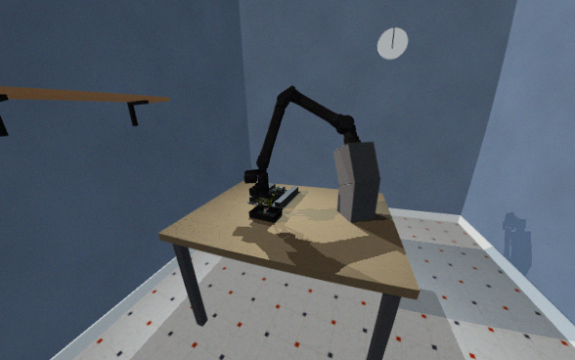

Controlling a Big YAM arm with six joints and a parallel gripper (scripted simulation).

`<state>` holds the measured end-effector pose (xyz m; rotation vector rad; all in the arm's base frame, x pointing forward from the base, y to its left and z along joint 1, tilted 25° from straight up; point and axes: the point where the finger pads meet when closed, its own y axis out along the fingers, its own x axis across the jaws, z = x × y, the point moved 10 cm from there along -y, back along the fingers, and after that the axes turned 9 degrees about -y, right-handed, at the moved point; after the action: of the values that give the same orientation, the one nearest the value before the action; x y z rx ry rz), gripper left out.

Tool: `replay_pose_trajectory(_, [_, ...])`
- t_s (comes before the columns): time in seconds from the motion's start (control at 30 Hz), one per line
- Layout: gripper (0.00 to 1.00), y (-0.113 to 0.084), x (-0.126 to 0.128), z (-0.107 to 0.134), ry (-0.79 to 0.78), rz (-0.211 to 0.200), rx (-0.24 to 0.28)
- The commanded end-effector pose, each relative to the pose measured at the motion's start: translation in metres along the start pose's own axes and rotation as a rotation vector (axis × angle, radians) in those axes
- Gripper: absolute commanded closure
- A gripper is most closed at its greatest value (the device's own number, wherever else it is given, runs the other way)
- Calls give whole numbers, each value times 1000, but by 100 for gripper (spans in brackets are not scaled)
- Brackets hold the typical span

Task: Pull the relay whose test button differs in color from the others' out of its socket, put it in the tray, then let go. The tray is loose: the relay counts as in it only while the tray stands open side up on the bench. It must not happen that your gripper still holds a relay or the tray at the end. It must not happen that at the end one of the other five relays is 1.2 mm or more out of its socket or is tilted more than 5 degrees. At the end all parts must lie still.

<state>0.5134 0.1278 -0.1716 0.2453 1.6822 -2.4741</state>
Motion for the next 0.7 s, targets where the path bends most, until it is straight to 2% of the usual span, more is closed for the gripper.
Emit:
replay_pose_trajectory(0.0, [41,-22,-10,-7,2,34,-13])
replay_pose_trajectory(0.5, [41,-25,-13,-8,4,39,-14])
replay_pose_trajectory(0.67, [41,-38,-9,-8,1,34,-12])
